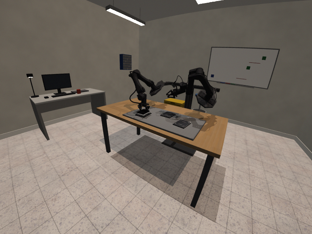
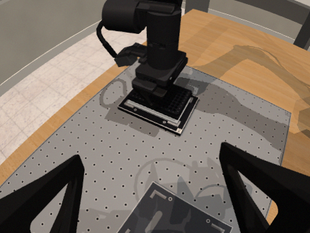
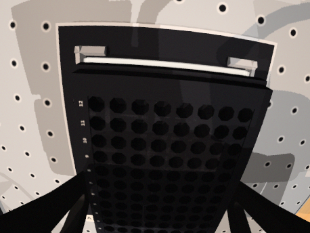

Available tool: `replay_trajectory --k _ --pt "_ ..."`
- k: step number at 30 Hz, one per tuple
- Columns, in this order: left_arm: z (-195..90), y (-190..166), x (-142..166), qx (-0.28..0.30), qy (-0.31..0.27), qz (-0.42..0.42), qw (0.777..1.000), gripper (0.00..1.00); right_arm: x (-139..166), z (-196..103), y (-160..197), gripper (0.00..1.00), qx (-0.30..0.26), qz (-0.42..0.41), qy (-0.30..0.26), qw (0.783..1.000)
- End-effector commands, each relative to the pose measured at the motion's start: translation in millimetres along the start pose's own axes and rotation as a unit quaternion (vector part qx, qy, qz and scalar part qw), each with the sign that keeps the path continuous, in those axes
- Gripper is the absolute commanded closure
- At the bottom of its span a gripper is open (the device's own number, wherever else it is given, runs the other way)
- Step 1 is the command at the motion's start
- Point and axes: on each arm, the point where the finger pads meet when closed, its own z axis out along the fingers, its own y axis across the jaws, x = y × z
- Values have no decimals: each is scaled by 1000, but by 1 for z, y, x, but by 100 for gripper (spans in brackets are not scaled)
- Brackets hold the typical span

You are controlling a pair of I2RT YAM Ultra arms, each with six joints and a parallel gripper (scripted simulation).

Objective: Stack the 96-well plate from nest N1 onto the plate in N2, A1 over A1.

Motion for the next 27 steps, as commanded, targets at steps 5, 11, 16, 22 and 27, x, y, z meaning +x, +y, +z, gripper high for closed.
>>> replay_trajectory --k 5,11,16,22,27 --pt "-4 -8 4 15 -3 9 1000 0 -2 -18 2 20 0 4 -15 1000" --pt "-4 -8 4 15 -3 9 1000 0 -1 -19 3 20 -2 3 -15 1000" --pt "-4 -8 4 15 -3 9 1000 0 -2 -19 3 20 -2 3 -16 1000" --pt "-4 -8 4 15 -3 9 1000 0 -5 -17 3 20 -4 4 -17 1000" --pt "-4 -8 4 15 -3 9 1000 0 -5 -17 3 20 -4 4 -17 1000"
